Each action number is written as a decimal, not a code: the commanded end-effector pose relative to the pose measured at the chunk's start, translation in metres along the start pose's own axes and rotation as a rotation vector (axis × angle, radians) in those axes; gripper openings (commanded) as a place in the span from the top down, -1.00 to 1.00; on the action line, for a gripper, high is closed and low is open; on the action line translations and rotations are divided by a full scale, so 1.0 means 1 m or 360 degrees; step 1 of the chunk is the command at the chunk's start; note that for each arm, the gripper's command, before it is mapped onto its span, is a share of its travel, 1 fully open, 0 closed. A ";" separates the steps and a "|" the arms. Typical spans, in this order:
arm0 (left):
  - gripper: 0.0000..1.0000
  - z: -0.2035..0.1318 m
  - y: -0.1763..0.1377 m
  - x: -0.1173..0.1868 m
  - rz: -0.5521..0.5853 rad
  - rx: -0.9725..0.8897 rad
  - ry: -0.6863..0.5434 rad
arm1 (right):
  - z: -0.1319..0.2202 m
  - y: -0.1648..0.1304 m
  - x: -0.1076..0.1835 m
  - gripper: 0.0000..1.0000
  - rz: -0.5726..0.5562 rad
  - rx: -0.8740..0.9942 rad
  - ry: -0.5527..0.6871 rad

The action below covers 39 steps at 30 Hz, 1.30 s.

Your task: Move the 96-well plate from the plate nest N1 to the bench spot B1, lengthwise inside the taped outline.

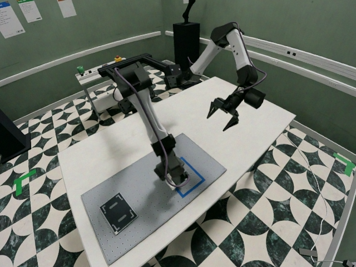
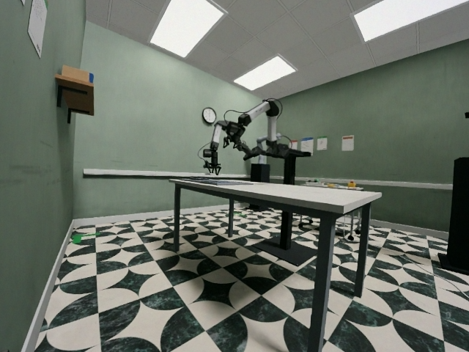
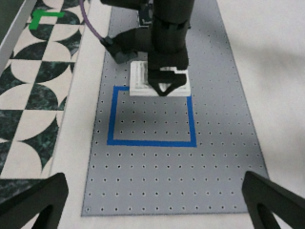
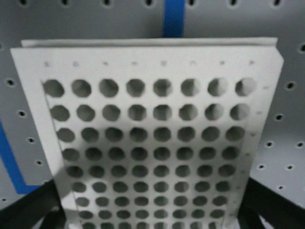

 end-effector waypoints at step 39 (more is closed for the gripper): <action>-1.00 -0.053 -0.013 0.052 -0.0061 -0.0021 0.0249 | 0.057 0.026 -0.058 -0.62 -0.0020 -0.0035 -0.0052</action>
Point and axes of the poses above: on each arm, the point where the finger pads meet when closed, its own x axis back along the fingers, its own z axis across the jaws, y = z × x, the point moved 5 cm from there along x, back along the fingers, and after that the axes turned 1 degree about x, right-handed, at the moved point
